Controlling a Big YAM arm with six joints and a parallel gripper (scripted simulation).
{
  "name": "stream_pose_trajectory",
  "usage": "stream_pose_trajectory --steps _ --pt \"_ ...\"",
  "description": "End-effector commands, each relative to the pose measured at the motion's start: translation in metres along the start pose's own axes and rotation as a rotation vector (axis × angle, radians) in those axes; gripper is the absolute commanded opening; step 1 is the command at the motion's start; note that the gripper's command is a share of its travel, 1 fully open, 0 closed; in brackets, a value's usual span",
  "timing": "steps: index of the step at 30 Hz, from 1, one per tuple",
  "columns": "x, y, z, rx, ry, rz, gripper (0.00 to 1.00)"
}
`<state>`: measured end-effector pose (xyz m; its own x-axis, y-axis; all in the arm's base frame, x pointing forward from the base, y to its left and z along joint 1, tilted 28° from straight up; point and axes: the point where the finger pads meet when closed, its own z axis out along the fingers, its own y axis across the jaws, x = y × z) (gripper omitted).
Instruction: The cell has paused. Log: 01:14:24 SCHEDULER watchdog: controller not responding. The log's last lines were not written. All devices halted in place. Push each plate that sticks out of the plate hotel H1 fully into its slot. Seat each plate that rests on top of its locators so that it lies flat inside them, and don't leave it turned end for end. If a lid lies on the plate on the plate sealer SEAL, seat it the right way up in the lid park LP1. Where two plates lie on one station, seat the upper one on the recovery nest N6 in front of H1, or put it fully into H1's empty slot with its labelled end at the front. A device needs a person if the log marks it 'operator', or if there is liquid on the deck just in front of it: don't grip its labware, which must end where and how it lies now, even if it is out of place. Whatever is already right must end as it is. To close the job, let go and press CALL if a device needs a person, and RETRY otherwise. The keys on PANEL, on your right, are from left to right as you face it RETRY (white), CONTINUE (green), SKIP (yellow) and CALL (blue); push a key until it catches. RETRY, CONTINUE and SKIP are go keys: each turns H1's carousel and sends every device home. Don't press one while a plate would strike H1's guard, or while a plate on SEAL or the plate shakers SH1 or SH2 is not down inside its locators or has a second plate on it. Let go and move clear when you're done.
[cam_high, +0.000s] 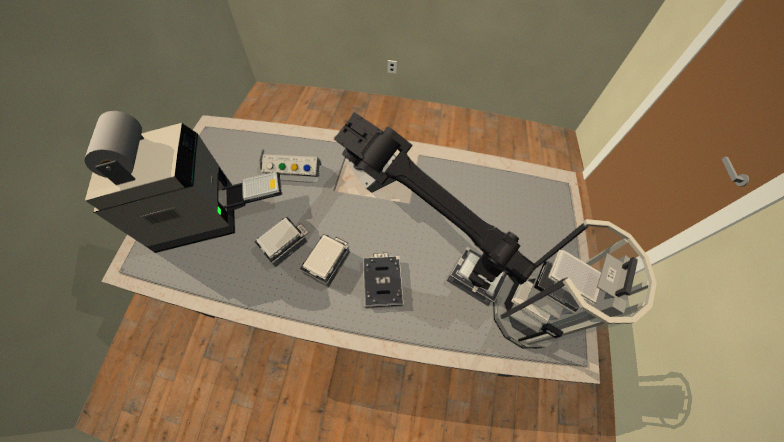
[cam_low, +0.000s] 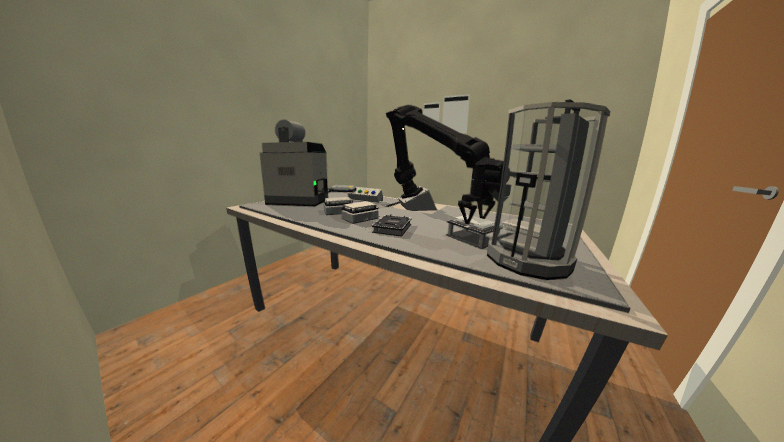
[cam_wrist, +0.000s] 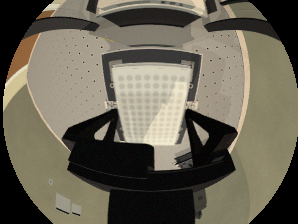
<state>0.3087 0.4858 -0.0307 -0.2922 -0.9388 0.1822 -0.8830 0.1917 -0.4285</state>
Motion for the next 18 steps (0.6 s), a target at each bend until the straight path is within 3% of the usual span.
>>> stream_pose_trajectory --steps 1,18 --pt "-0.0147 -0.0177 0.0005 0.003 -0.014 0.029 1.00" --pt "-0.0133 -0.0174 -0.0023 0.001 -0.009 0.035 1.00"
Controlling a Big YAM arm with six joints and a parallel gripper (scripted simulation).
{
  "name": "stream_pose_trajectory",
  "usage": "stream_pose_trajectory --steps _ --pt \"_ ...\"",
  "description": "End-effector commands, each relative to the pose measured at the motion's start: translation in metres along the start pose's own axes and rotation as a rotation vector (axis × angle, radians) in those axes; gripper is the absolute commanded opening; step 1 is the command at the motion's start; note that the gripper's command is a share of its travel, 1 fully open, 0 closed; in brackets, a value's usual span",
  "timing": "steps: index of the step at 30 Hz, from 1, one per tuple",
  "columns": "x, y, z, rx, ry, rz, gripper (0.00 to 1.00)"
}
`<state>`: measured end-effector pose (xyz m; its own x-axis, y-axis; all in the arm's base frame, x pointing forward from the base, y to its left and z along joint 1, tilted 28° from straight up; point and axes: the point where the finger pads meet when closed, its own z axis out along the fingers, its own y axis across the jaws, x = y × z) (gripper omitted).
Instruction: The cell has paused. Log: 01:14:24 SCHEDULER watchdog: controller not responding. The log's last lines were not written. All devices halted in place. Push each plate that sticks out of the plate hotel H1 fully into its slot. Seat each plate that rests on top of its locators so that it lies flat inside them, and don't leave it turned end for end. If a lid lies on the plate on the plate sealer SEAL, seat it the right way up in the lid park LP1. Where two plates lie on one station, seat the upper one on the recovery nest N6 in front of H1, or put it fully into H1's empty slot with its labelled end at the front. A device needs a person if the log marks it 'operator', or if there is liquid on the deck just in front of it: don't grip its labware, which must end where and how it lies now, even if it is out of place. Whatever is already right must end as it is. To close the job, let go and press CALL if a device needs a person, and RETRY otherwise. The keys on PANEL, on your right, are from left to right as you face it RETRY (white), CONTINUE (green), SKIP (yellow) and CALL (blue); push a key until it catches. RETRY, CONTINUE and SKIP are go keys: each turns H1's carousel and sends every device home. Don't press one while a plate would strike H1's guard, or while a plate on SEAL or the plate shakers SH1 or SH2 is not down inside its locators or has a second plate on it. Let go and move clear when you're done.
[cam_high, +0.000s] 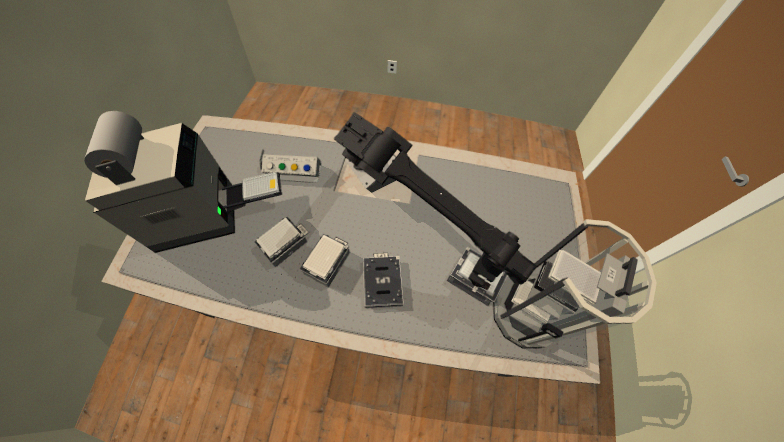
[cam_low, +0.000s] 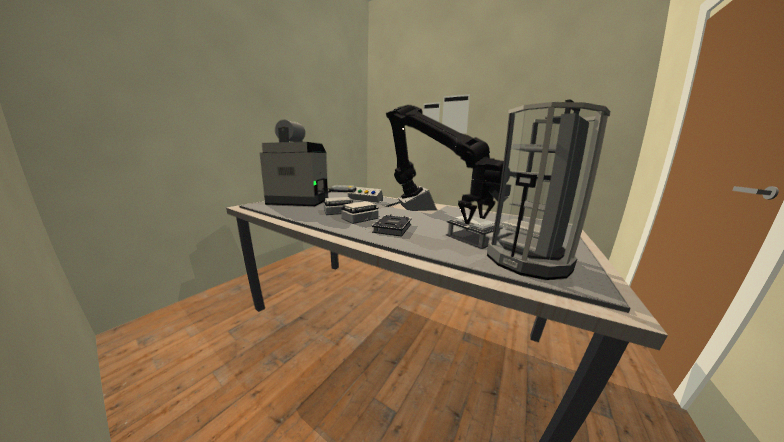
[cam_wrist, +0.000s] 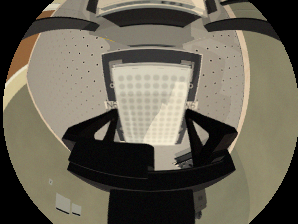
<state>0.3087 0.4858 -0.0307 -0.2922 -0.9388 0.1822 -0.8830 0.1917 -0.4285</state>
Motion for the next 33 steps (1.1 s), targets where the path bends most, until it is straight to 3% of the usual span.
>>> stream_pose_trajectory --steps 1,4,6,10,13,16,18,19,21,23,33 --pt "-0.013 -0.017 -0.002 0.001 -0.009 0.035 1.00" --pt "-0.017 -0.022 -0.037 0.008 -0.054 0.048 1.00" --pt "-0.020 -0.011 -0.049 0.010 -0.064 0.028 1.00" --pt "-0.019 -0.010 -0.060 0.009 -0.064 0.028 1.00" --pt "-0.019 -0.005 -0.058 0.006 -0.049 0.020 1.00" --pt "-0.019 -0.010 -0.076 0.008 -0.065 0.029 1.00" --pt "-0.019 -0.010 -0.076 0.008 -0.065 0.029 1.00" --pt "-0.019 0.001 -0.056 0.004 -0.027 0.009 1.00" --pt "-0.019 -0.002 -0.067 0.005 -0.037 0.015 1.00" --pt "-0.010 -0.009 -0.058 0.003 -0.025 0.018 1.00" --pt "-0.010 -0.009 -0.058 0.003 -0.025 0.018 1.00"
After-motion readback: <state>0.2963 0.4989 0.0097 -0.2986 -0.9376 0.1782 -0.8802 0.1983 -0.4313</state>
